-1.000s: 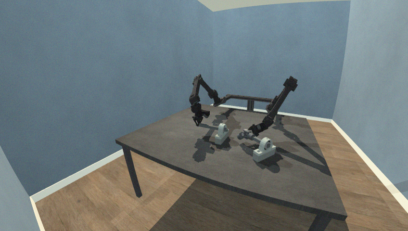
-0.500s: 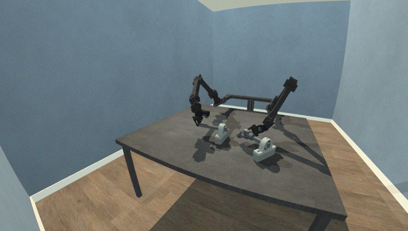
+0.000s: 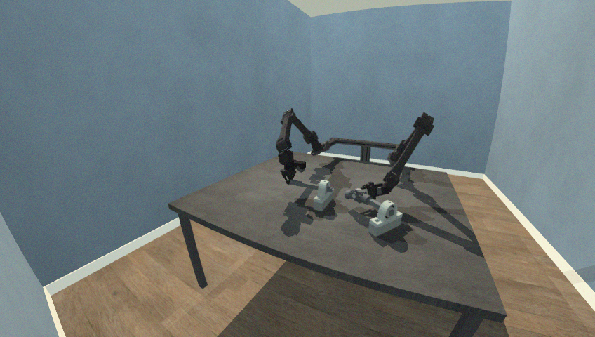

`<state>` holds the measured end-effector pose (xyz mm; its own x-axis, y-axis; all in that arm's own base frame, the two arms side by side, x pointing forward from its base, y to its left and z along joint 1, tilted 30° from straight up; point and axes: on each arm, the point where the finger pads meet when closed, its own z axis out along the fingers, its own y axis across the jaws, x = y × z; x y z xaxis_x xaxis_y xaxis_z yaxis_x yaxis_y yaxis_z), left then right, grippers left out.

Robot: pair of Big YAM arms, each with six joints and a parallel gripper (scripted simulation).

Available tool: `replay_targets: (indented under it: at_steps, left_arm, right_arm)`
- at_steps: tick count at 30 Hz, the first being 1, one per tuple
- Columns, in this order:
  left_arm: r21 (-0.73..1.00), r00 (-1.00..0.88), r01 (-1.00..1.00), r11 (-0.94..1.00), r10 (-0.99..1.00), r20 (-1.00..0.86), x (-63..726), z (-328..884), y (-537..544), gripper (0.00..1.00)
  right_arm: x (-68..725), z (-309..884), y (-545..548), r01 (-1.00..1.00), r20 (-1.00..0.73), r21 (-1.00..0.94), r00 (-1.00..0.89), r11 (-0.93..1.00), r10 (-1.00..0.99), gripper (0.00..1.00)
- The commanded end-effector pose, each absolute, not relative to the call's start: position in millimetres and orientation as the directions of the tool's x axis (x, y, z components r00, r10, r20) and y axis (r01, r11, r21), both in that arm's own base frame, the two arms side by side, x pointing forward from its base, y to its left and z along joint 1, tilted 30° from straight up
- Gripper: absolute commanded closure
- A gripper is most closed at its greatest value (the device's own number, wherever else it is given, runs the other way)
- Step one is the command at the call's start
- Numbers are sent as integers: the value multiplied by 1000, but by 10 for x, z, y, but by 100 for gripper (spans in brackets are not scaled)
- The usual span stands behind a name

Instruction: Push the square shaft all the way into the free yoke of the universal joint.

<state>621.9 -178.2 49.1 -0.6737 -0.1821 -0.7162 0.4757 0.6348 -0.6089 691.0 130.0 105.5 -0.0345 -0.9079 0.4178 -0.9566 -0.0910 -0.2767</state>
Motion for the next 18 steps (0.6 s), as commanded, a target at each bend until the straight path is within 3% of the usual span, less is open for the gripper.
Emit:
replay_targets:
  at_steps: [1,18]
  left_arm:
    - [-665,-694,466,583,-226,-684,6237,576,-1880,66]
    - [-788,-761,397,471,-311,-569,6210,588,-1912,66]
  right_arm:
    - [6936,1182,1338,-949,410,-300,-39,-94,-911,82]
    - [6936,1182,1338,-949,410,-300,-39,-94,-911,82]
